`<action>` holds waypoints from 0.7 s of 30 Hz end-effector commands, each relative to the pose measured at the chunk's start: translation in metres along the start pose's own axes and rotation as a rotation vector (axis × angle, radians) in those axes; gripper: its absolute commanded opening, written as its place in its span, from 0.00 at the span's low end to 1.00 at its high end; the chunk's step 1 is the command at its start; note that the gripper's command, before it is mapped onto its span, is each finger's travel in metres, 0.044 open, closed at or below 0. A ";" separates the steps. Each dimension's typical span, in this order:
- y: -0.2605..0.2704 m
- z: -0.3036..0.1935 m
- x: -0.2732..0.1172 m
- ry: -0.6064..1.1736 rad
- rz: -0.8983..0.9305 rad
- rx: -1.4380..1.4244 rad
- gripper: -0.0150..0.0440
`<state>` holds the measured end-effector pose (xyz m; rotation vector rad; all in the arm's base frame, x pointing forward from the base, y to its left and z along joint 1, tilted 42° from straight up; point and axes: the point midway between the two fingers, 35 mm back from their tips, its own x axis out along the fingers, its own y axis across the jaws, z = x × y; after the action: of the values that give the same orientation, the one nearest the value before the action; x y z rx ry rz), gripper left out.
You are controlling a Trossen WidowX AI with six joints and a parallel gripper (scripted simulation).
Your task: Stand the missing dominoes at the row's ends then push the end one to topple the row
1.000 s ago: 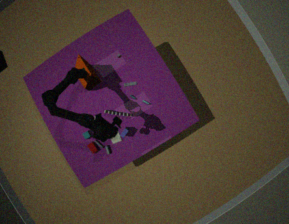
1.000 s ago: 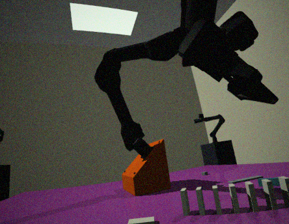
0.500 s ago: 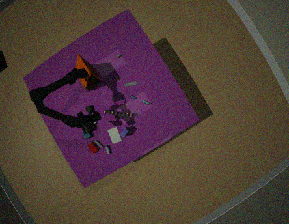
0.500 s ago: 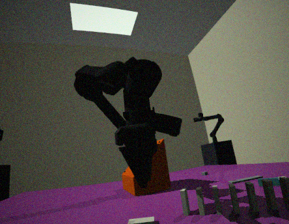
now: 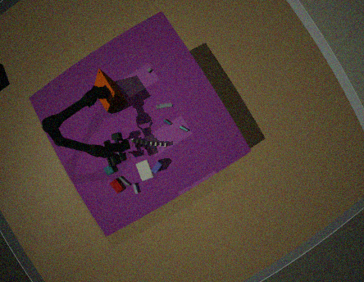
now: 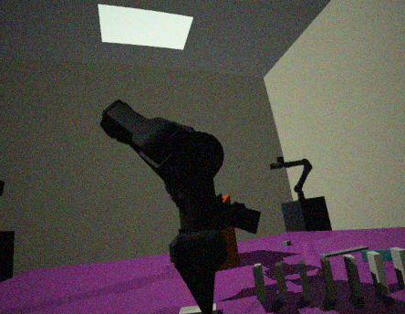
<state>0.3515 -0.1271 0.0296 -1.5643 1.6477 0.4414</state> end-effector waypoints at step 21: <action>0.001 0.003 0.019 -0.005 -0.011 -0.008 0.73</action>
<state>0.3530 -0.1377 0.0136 -1.5738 1.6367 0.4398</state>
